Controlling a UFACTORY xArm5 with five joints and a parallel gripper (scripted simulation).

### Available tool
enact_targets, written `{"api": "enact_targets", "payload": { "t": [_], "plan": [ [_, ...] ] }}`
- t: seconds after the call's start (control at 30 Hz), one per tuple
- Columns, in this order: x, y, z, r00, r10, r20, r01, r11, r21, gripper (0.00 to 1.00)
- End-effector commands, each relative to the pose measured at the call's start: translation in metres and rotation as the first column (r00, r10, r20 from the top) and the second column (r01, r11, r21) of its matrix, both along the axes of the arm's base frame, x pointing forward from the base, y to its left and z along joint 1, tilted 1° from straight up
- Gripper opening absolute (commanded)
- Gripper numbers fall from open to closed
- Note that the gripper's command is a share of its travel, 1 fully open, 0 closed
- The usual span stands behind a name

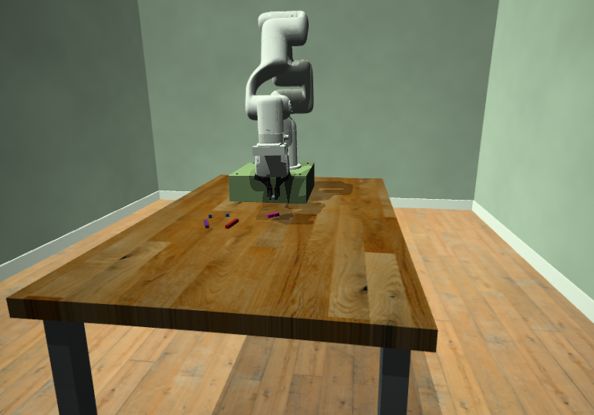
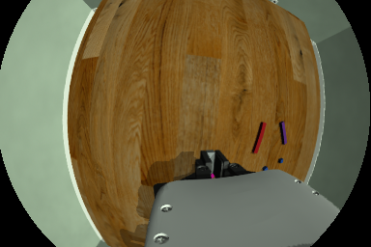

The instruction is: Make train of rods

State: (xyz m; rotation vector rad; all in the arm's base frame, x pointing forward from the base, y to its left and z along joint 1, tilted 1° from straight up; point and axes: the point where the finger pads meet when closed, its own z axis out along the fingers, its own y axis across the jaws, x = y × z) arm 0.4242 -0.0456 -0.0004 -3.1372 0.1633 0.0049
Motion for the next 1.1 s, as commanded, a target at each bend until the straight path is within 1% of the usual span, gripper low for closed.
{"api": "enact_targets", "payload": {
  "t": [0.0,0.1,0.47,0.53,0.57,0.6,0.7,0.77,0.87,0.97,1.03,1.07],
  "plan": [
    [0.0,0.0,0.012,1.0,0.0,0.0,0.0,1.0,0.0,0.04],
    [0.0,0.0,0.016,1.0,0.0,0.0,0.0,1.0,0.0,0.04],
    [-0.001,0.0,0.016,1.0,-0.01,0.0,0.01,1.0,0.0,0.04],
    [-0.004,-0.003,0.016,0.998,-0.069,0.0,0.069,0.998,0.0,0.04],
    [-0.008,-0.006,0.017,0.993,-0.121,0.0,0.121,0.993,0.0,0.04],
    [-0.012,-0.009,0.017,0.982,-0.187,0.001,0.187,0.982,0.0,0.04],
    [-0.021,-0.015,0.017,0.951,-0.308,0.001,0.308,0.951,-0.001,0.04],
    [-0.027,-0.019,0.017,0.921,-0.391,0.001,0.391,0.921,-0.001,0.04],
    [-0.036,-0.024,0.018,0.862,-0.507,0.002,0.507,0.862,-0.001,0.04],
    [-0.045,-0.03,0.018,0.788,-0.616,0.002,0.616,0.788,-0.001,0.04],
    [-0.045,-0.03,0.018,0.788,-0.616,0.002,0.616,0.788,-0.001,0.04],
    [-0.05,-0.033,0.018,0.74,-0.672,0.003,0.672,0.74,-0.001,0.04]
  ]
}}
